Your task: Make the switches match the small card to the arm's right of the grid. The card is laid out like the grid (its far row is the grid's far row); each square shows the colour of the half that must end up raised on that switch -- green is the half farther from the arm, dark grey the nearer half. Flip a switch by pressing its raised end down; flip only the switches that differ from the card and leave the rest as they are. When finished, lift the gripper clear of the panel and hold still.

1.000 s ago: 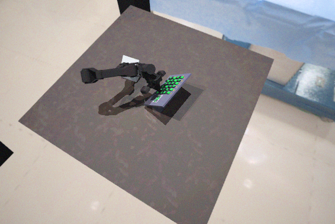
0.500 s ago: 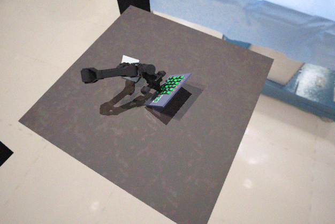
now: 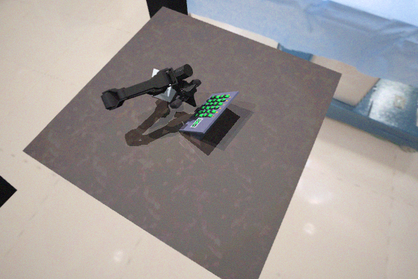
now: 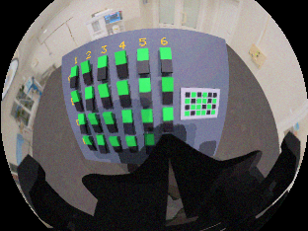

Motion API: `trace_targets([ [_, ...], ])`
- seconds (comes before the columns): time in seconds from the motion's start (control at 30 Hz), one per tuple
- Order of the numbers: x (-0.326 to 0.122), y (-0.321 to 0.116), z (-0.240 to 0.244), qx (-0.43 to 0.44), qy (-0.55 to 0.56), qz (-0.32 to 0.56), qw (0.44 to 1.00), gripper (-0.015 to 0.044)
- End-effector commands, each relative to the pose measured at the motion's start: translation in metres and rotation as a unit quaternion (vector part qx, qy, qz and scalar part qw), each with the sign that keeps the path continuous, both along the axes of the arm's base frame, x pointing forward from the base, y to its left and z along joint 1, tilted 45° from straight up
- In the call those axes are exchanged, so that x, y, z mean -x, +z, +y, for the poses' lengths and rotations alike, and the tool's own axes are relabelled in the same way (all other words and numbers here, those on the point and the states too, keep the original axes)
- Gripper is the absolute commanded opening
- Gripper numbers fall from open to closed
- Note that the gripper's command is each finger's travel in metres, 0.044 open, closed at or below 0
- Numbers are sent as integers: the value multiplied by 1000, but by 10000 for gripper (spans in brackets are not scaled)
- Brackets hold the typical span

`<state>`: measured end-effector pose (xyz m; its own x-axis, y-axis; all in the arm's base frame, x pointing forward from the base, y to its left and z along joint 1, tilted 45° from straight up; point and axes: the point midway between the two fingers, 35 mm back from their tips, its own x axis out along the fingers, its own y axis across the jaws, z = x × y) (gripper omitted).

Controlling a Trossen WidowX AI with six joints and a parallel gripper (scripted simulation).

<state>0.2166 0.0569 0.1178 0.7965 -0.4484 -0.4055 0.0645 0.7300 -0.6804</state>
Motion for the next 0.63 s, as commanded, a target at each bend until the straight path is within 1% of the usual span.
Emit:
trace_targets([
  [0.0, 10, 13, 4, 1, 5, -16, 1000, 0],
  [0.13, 9, 11, 8, 1, 5, -16, 1000, 0],
  [0.4, 4, -22, 60, -2, 5, -16, 1000, 0],
  [0.6, 4, -26, 64, -2, 5, -17, 1000, 0],
])
